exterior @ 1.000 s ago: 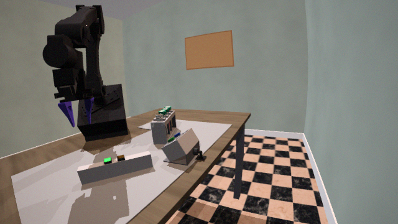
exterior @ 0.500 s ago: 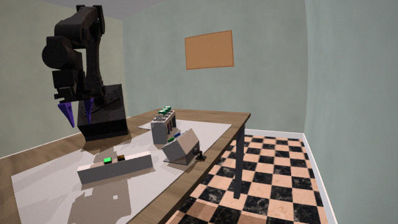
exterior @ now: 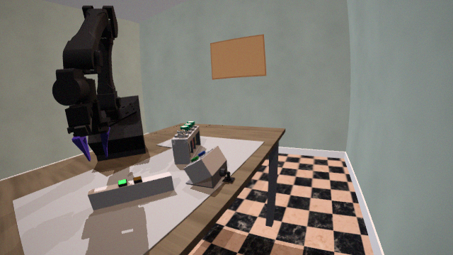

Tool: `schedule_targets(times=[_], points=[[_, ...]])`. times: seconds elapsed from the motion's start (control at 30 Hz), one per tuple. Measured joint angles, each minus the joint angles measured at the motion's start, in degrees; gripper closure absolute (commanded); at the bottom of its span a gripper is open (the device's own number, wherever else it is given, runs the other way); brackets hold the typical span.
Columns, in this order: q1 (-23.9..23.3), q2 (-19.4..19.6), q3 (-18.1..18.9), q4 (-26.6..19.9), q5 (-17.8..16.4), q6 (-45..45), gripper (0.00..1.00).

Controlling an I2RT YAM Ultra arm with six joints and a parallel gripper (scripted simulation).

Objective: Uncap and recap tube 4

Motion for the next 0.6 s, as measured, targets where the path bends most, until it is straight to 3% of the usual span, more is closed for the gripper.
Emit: schedule_targets(times=[0.6], points=[[1.0, 13.3, -5.1, 18.7, 0.7, 0.7, 0.53]])
